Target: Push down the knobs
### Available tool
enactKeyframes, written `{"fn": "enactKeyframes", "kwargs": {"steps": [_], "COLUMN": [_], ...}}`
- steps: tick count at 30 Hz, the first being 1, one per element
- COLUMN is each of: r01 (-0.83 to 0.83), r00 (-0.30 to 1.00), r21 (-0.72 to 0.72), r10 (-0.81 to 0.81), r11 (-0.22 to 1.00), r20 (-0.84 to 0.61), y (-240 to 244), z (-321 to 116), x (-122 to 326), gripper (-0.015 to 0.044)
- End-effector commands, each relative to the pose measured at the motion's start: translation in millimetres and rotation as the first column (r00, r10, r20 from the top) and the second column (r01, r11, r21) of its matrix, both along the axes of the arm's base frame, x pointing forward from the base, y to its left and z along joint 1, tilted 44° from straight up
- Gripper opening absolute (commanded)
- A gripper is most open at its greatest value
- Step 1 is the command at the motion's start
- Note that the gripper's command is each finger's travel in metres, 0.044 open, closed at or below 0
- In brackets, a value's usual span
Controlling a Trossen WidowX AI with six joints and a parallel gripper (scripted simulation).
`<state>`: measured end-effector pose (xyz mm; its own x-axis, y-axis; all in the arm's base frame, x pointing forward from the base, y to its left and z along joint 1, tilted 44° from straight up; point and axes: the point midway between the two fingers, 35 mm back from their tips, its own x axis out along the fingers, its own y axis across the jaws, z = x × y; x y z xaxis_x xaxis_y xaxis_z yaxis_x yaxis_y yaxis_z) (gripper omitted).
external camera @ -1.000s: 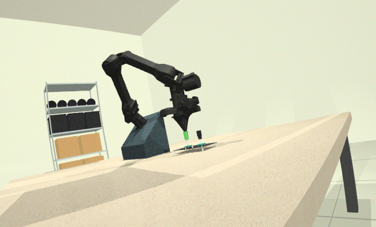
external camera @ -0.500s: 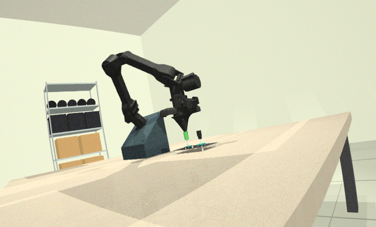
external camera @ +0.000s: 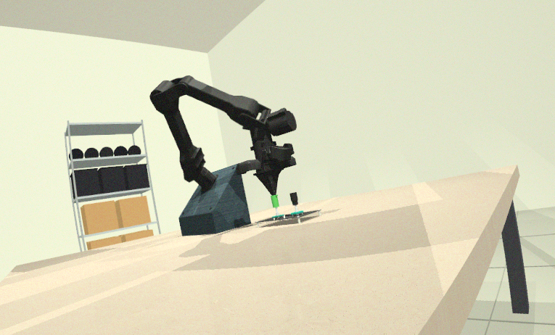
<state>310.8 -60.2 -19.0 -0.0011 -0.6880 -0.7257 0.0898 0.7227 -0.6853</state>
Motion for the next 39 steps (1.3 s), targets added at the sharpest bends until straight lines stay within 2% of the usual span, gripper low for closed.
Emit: {"fn": "enactKeyframes", "kwargs": {"steps": [1,39], "r01": [0.011,0.011], "r00": [1.0,1.0], "r21": [-0.003,-0.004], "r10": [-0.011,-0.011], "r11": [1.0,1.0], "r20": [-0.001,-0.001], "y": [-6.1,-13.5], "z": [-4.0,-11.6], "x": [0.2,0.1], "gripper": [0.0,0.0]}}
